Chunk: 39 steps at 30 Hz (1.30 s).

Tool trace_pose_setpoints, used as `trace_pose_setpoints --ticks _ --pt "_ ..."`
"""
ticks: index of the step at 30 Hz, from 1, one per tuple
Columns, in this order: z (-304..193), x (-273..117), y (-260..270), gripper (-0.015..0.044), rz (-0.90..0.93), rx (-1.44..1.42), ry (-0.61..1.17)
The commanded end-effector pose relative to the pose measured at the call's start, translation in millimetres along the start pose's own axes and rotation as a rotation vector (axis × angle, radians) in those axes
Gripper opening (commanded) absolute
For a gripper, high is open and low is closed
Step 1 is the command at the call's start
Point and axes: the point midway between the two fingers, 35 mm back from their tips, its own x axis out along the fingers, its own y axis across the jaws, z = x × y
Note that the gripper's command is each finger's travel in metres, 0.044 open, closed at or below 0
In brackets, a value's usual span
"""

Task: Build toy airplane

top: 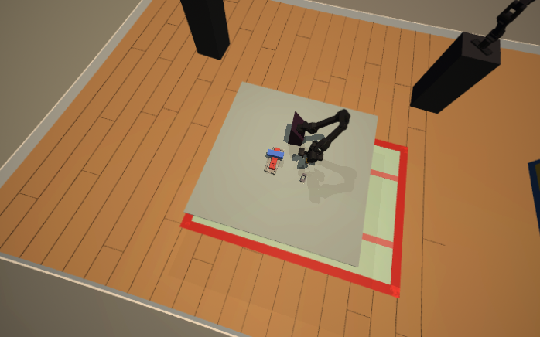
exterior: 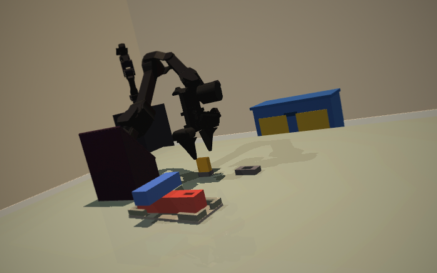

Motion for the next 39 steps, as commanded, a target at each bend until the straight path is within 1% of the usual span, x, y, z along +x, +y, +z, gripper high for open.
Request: trace_pose_setpoints --ticks 1,27,39 --pt "-3 9 -3 0.044 -0.002 0.016 0.012" --pt "-6 47 -1 0.044 0.005 0.017 0.012" --pt "-6 47 -1 0.0125 0.005 0.017 0.012"
